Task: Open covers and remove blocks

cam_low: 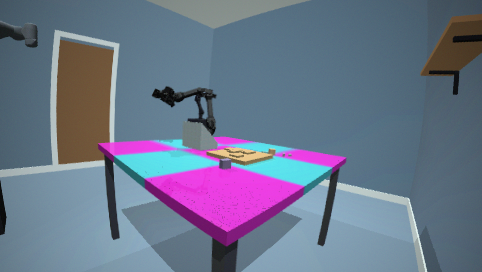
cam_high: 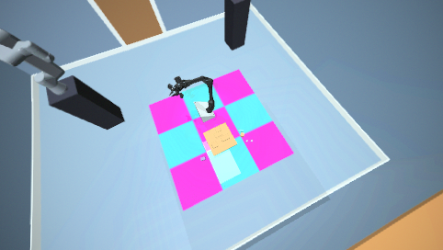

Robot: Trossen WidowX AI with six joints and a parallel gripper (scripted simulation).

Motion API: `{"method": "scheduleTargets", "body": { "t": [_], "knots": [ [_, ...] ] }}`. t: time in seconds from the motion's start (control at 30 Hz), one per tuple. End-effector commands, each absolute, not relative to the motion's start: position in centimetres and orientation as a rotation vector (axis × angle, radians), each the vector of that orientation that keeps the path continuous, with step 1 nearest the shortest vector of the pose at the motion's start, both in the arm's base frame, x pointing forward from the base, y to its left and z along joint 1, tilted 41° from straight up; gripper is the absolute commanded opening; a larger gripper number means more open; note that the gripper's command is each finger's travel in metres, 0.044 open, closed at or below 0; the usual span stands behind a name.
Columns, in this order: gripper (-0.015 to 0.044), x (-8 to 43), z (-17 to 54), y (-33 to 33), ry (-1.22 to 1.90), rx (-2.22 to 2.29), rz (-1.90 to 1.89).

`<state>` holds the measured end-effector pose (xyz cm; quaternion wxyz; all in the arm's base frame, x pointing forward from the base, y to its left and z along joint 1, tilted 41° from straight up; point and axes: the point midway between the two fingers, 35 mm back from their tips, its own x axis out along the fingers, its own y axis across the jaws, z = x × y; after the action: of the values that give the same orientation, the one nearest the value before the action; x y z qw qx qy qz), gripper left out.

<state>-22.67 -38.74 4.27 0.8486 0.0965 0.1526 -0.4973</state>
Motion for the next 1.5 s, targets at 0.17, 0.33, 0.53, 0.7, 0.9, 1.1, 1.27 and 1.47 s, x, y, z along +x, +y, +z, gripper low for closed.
{"method": "scheduleTargets", "body": {
  "t": [0.17, 0.33, 0.53, 0.7, 0.9, 1.1, 1.27, 1.47],
  "knots": [
    [0.0, -18.4, 3.7, -40.5, 0.352, 0.229, -0.948],
    [0.0, -15.8, 3.6, -41.2, 0.337, 0.273, -0.897],
    [0.0, -12.7, 3.1, -42.2, 0.35, 0.313, -0.827],
    [0.0, -9.8, 2.8, -42.8, 0.368, 0.335, -0.765],
    [0.0, -6.4, 2.3, -43.3, 0.392, 0.373, -0.692],
    [0.0, -3.0, 1.8, -43.3, 0.42, 0.422, -0.618],
    [0.0, -0.3, 1.4, -43.1, 0.453, 0.466, -0.57],
    [0.0, 3.1, 0.9, -42.7, 0.497, 0.51, -0.499]
  ]
}}
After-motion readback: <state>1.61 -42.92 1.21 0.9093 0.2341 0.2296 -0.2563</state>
